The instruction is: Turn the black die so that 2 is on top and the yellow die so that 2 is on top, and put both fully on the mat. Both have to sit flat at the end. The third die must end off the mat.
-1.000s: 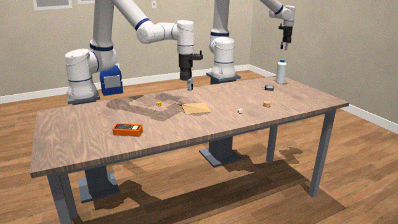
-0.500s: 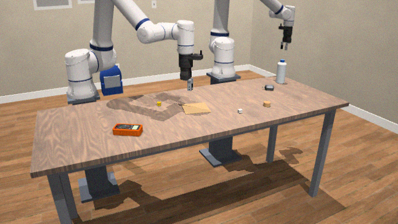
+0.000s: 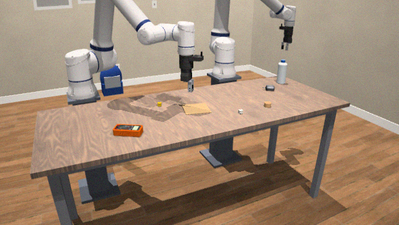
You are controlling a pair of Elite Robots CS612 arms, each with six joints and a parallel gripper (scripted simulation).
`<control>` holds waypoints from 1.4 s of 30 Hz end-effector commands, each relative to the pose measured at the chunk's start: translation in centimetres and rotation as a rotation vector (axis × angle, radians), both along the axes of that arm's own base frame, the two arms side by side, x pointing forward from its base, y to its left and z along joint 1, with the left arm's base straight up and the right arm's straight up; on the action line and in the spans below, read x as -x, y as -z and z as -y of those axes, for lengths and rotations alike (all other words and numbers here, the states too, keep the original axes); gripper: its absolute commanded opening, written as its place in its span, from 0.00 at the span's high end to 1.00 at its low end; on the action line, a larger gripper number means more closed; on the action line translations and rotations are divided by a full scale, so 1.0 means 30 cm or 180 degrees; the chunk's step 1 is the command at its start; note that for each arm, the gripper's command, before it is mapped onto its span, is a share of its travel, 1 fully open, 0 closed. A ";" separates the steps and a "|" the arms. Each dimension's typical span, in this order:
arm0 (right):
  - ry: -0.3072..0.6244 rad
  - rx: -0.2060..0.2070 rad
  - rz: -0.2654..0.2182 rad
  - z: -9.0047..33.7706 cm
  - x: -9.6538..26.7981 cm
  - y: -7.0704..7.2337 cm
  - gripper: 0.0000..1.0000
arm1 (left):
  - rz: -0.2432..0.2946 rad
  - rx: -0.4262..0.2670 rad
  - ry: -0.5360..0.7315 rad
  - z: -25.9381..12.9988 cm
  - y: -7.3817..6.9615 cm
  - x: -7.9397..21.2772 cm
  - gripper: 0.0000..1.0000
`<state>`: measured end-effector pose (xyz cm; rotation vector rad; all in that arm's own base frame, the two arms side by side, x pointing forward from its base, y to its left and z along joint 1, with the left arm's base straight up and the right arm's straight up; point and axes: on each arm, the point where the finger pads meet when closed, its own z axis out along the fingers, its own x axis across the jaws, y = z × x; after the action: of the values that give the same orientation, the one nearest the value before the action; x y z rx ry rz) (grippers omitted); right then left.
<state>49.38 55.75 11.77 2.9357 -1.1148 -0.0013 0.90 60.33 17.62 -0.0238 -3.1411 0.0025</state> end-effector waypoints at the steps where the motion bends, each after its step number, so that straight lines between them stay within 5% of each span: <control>1: 0.0000 -0.0003 0.0004 -0.001 -0.002 0.037 0.60 | 0.0001 -0.0005 0.0000 -0.002 -0.003 -0.001 0.00; 21: 0.0000 -0.0003 0.0004 -0.001 -0.002 0.283 0.60 | 0.0001 -0.0005 0.0000 -0.002 -0.003 -0.001 0.00; 42: 0.0000 -0.0003 0.0004 -0.001 -0.002 0.299 0.60 | 0.0001 -0.0005 0.0000 -0.002 -0.003 -0.001 0.00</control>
<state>49.38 55.73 2.72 2.9357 -1.1147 -0.0013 0.90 60.33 17.62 -0.0238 -3.1411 0.0025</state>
